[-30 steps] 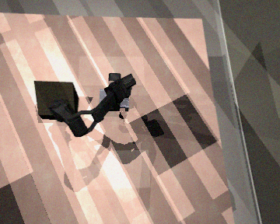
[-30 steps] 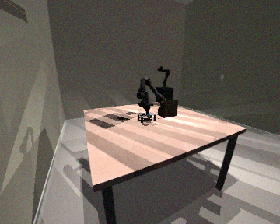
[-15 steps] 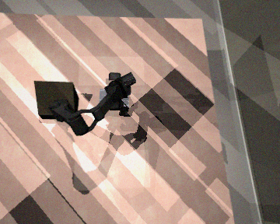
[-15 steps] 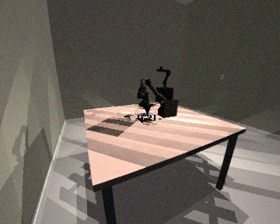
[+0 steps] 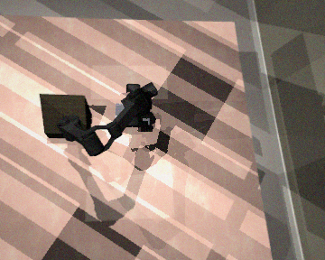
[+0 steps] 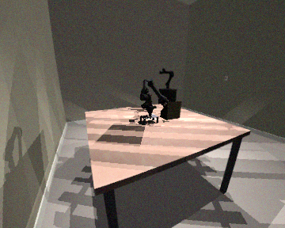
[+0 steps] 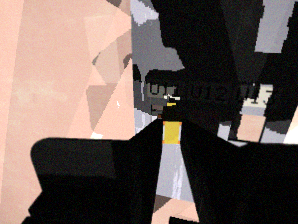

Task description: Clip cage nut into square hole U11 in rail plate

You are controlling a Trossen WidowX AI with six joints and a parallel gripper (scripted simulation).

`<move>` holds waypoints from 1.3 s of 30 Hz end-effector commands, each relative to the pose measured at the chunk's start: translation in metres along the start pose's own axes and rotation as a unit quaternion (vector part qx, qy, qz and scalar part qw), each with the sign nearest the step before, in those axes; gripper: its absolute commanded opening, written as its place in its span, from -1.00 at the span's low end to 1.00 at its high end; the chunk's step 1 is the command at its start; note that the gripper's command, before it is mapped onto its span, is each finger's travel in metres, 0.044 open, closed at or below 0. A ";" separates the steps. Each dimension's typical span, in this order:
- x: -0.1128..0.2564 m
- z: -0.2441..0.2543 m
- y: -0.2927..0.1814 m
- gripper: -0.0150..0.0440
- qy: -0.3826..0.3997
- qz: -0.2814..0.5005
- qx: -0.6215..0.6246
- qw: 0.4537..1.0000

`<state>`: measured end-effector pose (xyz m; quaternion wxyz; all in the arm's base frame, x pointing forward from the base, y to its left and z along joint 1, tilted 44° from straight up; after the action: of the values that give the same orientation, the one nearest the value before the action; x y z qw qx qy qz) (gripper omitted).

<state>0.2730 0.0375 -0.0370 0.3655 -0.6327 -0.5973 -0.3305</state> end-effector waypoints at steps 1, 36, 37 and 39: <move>0.000 0.000 0.001 -0.38 -0.005 -0.001 -0.002 1.000; -0.001 0.004 0.001 -0.38 -0.041 0.004 -0.003 0.999; -0.001 0.005 0.001 -0.38 -0.043 0.004 -0.003 0.999; -0.001 0.005 0.001 -0.38 -0.046 0.004 -0.003 0.999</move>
<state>0.2731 0.0408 -0.0406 0.3427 -0.6488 -0.6075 -0.3041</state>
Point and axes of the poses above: the point midway between the two fingers, 35 mm back from their tips, its own x axis back along the fingers, its own z axis across the jaws, y = z × x, the point moved 2 cm from there along x, back along the fingers, and after that the axes turned 7 degrees about x, right-handed, at the moved point
